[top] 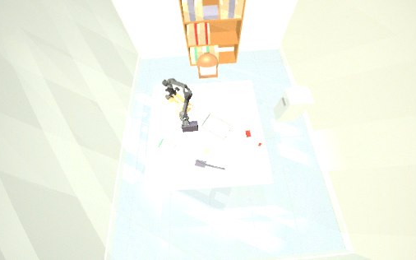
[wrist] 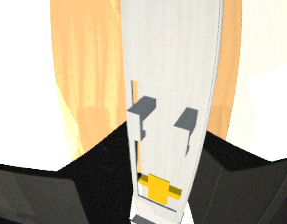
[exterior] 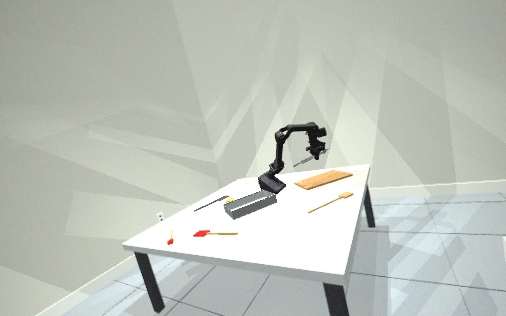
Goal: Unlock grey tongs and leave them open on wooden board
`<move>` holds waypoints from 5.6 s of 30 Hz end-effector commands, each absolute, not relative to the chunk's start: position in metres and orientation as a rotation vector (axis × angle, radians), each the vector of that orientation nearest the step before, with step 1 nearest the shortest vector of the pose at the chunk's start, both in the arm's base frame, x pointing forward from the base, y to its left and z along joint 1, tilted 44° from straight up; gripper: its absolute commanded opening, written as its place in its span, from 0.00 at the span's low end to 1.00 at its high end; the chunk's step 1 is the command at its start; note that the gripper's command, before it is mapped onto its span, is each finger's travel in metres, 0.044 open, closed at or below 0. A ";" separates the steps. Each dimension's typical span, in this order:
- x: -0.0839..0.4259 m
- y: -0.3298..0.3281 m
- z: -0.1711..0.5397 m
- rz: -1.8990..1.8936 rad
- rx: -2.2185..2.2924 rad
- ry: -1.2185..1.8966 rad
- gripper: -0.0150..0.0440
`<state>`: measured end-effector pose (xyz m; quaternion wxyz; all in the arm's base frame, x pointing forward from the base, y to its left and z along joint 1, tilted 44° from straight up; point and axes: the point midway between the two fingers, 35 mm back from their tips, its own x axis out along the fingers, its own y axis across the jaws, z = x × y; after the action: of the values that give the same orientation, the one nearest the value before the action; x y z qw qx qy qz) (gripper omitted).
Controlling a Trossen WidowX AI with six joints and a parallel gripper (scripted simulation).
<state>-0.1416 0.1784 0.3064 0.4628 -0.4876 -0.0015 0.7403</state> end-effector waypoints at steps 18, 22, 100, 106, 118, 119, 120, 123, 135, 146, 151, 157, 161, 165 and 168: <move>-0.149 0.196 0.293 1.816 -1.191 -0.002 0.00; -0.151 0.200 0.289 1.816 -1.191 -0.001 0.00; -0.152 0.257 0.233 1.810 -1.180 -0.017 0.98; -0.147 0.260 0.236 1.792 -1.166 -0.007 1.00; -0.086 0.278 0.249 1.607 -1.058 0.142 1.00; -0.083 0.278 0.251 1.603 -1.048 0.134 1.00; -0.079 0.280 0.251 1.589 -1.040 0.142 1.00; -0.056 0.284 0.254 1.515 -1.007 0.178 1.00; 0.075 0.267 0.249 1.051 -0.813 0.450 1.00; 0.174 0.210 0.252 0.627 -0.608 0.622 1.00; 0.221 0.158 0.249 0.361 -0.507 0.705 1.00; 0.258 0.082 0.246 0.039 -0.380 0.787 1.00; 0.268 0.028 0.244 -0.171 -0.283 0.834 1.00; 0.263 -0.025 0.243 -0.377 -0.181 0.867 1.00; 0.256 -0.065 0.242 -0.539 -0.109 0.893 1.00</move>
<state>0.2633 -0.0284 0.2420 0.8844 -0.0849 0.4192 -0.1868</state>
